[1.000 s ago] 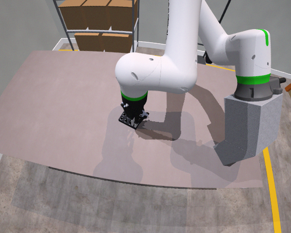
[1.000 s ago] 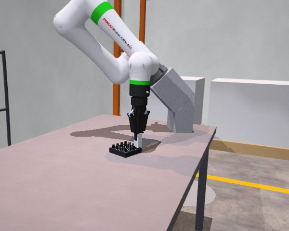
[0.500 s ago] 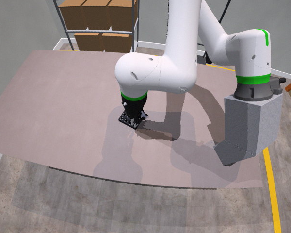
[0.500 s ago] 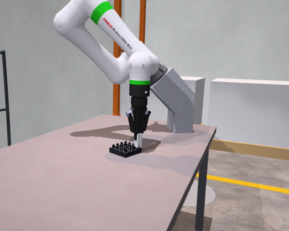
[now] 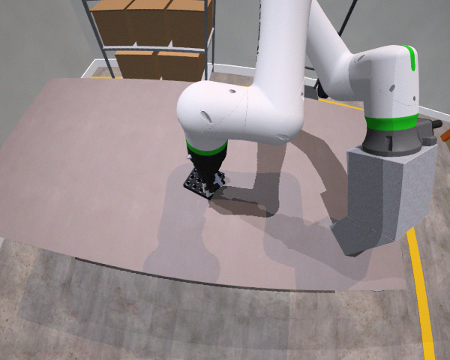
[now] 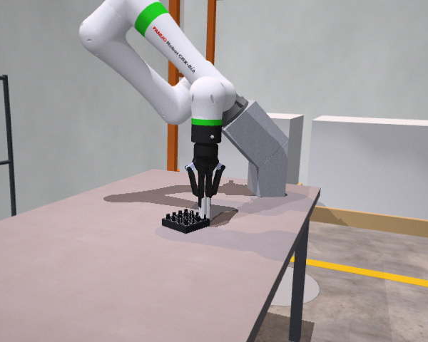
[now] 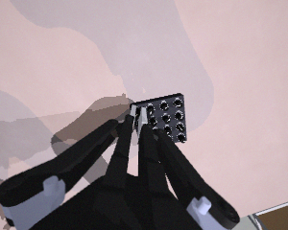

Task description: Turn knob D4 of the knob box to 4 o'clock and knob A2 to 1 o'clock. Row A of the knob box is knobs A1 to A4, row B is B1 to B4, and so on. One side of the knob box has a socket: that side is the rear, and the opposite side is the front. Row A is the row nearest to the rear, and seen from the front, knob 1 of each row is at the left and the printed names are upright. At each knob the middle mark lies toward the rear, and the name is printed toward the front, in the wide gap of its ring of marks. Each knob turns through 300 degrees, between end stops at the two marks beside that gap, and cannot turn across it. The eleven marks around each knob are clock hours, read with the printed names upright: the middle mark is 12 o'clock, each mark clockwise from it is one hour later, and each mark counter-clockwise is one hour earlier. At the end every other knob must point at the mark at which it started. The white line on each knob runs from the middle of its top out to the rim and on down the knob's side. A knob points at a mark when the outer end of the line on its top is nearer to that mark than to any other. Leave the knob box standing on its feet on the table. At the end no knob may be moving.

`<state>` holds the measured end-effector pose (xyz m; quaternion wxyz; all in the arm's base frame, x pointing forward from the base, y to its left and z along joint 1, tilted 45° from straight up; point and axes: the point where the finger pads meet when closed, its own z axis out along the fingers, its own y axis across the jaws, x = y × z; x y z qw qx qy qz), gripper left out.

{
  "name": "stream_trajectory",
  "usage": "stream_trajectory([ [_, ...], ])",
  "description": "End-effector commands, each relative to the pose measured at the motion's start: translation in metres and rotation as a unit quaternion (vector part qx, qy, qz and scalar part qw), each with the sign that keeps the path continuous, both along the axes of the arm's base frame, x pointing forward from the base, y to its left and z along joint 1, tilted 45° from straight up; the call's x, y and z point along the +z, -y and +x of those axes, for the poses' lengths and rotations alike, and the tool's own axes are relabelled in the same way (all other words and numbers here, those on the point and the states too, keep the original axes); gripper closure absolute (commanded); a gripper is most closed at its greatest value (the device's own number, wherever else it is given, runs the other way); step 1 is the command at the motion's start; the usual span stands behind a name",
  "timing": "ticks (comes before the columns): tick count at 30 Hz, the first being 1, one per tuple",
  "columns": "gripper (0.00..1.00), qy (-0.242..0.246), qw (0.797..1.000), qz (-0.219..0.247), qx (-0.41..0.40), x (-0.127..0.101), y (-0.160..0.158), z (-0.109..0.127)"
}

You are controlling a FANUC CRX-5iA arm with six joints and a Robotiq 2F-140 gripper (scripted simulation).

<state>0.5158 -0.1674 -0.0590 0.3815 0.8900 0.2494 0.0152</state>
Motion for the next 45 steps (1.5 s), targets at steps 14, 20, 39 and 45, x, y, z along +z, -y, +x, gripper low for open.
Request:
stream_trajectory([
  [14,0.95,0.143,0.978,0.044,-0.145,0.0000,-0.0002,0.0000],
  [20,0.95,0.177,0.966,0.055,-0.182,0.0000,-0.0002,0.0000],
  [39,0.95,0.296,0.900,0.095,-0.307,0.0000,-0.0002,0.0000],
  [45,0.95,0.323,0.879,0.103,-0.335,0.0000,-0.0002,0.0000],
])
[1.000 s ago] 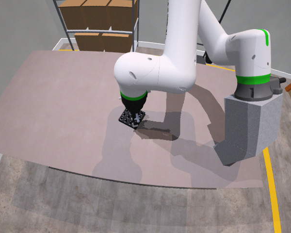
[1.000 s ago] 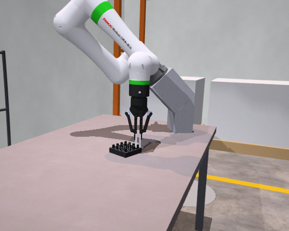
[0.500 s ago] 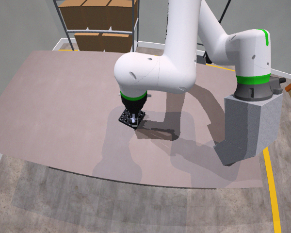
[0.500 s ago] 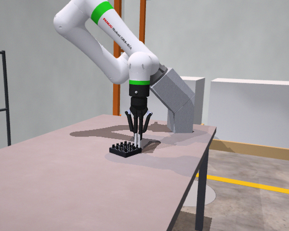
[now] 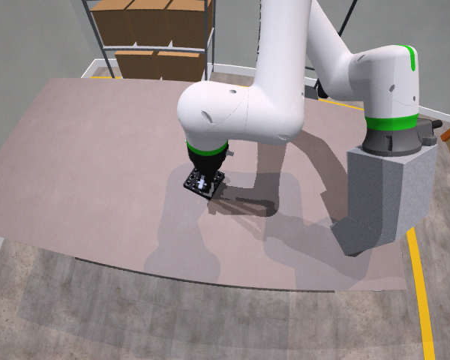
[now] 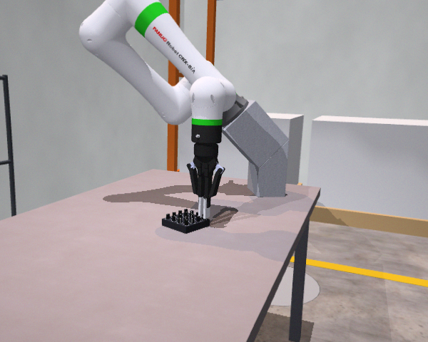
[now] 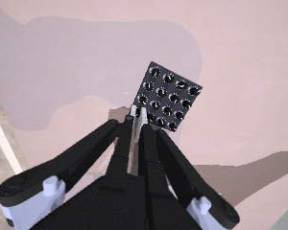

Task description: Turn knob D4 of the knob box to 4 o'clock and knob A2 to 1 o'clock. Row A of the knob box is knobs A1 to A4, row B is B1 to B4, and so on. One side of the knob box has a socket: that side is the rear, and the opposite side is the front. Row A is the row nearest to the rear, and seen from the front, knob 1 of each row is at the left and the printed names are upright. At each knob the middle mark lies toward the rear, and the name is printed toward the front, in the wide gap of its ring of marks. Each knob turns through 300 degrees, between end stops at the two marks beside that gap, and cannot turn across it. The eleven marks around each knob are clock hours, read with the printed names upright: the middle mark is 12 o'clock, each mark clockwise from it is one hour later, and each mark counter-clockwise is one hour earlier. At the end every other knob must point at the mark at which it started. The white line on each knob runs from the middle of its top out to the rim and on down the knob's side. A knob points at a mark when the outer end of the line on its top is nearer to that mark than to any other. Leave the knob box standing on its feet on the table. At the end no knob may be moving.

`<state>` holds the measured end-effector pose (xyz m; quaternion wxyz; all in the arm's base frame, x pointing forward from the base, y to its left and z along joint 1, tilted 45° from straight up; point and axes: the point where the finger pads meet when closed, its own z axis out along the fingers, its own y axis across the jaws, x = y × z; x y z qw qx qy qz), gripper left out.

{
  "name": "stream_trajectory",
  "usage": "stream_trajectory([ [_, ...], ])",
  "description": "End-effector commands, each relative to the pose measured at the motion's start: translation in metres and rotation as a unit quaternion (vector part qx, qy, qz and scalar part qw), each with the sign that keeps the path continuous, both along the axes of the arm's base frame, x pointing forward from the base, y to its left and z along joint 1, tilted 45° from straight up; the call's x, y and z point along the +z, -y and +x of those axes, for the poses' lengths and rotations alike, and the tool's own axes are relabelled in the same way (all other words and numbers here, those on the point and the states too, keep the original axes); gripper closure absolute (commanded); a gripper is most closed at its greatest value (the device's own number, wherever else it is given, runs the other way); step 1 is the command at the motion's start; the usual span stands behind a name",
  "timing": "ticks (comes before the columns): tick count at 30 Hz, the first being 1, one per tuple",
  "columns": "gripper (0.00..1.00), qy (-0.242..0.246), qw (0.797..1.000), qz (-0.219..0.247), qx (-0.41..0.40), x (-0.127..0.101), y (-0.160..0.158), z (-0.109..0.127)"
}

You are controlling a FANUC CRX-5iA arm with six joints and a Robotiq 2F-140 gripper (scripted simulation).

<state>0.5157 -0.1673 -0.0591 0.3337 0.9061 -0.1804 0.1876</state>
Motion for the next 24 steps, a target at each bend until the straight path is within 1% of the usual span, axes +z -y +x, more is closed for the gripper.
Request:
stream_trajectory([
  [1,0.95,0.024,0.999,0.006,-0.022,0.0000,-0.0001,0.0001],
  [13,0.95,0.052,0.997,0.015,-0.051,0.0000,-0.0001,0.0001],
  [24,0.95,0.059,0.996,0.018,-0.059,0.0000,-0.0001,0.0001],
])
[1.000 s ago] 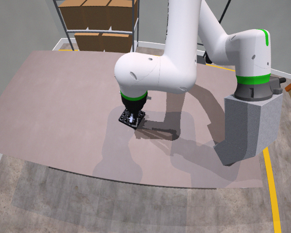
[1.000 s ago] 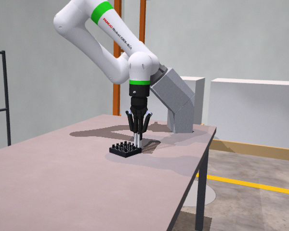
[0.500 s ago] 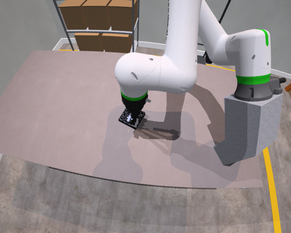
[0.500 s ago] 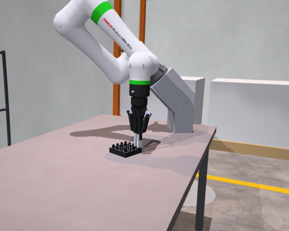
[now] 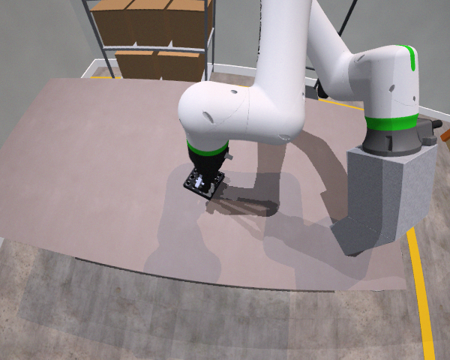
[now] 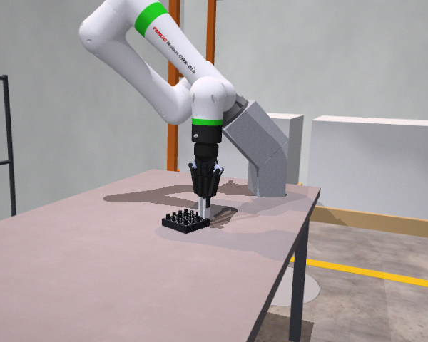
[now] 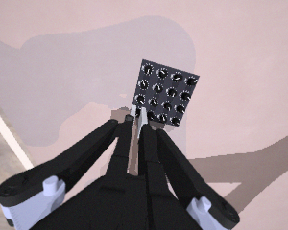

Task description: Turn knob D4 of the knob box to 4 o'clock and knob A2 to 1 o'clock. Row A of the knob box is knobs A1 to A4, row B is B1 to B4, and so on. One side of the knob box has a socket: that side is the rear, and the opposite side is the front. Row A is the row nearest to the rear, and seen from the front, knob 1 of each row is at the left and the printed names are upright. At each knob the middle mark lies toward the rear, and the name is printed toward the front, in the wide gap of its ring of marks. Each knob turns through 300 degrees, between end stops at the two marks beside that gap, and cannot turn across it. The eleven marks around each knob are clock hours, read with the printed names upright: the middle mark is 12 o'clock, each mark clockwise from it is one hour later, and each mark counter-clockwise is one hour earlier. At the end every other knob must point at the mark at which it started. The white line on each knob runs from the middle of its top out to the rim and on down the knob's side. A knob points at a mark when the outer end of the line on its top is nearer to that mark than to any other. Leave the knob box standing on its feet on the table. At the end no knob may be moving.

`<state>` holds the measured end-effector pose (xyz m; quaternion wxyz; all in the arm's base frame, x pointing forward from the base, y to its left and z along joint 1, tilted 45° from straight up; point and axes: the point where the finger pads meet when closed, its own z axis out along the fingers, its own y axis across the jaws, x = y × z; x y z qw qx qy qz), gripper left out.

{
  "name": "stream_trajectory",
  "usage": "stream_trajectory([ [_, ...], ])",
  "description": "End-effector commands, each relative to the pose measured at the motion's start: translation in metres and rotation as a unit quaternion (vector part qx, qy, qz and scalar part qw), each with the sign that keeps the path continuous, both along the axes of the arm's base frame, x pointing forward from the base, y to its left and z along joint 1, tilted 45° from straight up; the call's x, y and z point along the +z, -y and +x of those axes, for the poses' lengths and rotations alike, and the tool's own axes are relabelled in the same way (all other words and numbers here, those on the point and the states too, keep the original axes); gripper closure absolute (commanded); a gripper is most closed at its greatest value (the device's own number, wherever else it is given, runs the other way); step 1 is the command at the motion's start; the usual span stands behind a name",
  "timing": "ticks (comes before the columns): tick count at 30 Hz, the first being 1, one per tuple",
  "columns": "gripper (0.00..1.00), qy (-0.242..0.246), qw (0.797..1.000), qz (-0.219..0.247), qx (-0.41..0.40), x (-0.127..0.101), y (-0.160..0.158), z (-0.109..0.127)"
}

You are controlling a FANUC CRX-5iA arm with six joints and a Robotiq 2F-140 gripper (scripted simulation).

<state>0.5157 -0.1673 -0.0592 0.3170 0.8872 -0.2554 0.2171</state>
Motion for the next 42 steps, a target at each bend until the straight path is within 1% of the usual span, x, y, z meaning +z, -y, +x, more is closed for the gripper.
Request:
stream_trajectory([
  [1,0.95,0.001,1.000,0.000,0.000,0.0001,-0.0001,0.0001],
  [13,0.95,0.001,1.000,0.000,-0.001,0.0001,-0.0001,0.0001],
  [14,0.88,0.001,1.000,0.000,-0.001,0.0001,-0.0001,0.0001],
  [37,0.88,0.001,1.000,0.000,-0.001,0.0002,-0.0002,0.0001],
  [42,0.88,0.001,1.000,0.000,-0.001,0.0041,-0.0040,-0.0012],
])
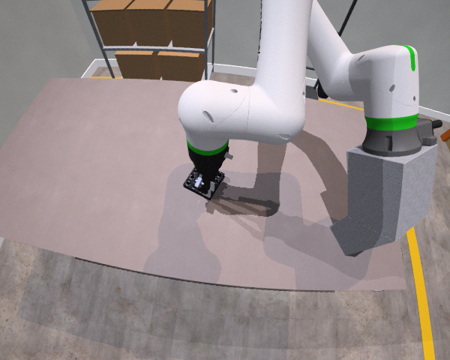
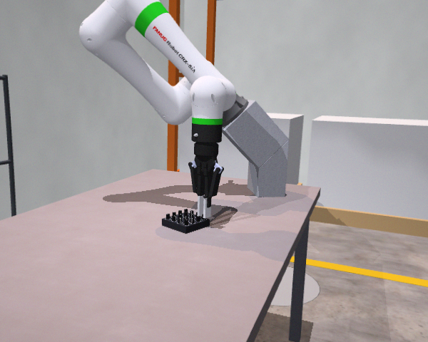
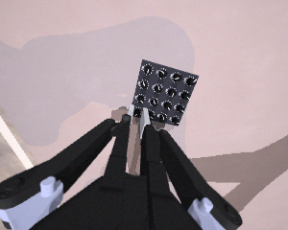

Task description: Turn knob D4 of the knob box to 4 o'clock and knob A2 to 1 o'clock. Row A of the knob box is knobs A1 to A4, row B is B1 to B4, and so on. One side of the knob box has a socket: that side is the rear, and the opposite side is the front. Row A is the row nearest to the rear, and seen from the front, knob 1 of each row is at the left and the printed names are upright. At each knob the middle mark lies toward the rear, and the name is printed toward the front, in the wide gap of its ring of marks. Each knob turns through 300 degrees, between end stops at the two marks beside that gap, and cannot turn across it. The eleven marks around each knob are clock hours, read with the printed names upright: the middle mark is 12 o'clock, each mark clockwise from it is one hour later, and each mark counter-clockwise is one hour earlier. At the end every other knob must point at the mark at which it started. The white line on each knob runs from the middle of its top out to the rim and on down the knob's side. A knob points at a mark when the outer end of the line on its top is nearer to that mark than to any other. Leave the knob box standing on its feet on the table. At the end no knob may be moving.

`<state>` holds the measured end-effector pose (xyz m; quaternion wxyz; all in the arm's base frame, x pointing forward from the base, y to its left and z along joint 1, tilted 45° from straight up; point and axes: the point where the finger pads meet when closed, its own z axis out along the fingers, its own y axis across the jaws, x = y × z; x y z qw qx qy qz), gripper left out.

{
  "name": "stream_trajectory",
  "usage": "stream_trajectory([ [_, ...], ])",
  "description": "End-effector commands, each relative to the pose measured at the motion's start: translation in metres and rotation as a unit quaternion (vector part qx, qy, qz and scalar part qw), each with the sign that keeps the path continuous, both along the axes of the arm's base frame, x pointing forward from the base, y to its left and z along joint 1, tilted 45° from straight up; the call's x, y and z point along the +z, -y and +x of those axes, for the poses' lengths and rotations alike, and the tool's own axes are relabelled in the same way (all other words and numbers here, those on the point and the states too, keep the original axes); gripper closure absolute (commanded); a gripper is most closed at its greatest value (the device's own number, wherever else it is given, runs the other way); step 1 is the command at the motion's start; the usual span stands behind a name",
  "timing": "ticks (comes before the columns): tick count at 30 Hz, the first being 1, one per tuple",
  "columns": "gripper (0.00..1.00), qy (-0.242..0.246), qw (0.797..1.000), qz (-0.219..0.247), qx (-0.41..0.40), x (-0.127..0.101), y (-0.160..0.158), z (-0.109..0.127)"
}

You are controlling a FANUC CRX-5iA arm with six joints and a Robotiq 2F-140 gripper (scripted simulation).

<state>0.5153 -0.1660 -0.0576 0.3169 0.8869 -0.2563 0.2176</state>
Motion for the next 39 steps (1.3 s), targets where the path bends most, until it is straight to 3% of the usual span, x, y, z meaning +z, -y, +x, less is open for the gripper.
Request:
stream_trajectory([
  [1,0.88,0.000,1.000,0.000,0.000,0.004,-0.004,-0.001],
  [15,0.88,0.000,1.000,0.000,0.000,0.024,-0.023,-0.008],
  [30,0.88,0.000,1.000,0.000,0.000,0.025,-0.024,-0.008],
  [31,0.00,0.000,1.000,0.000,0.000,0.025,-0.024,-0.008],
  [39,0.00,0.000,1.000,0.000,0.000,0.036,-0.034,-0.011],
])
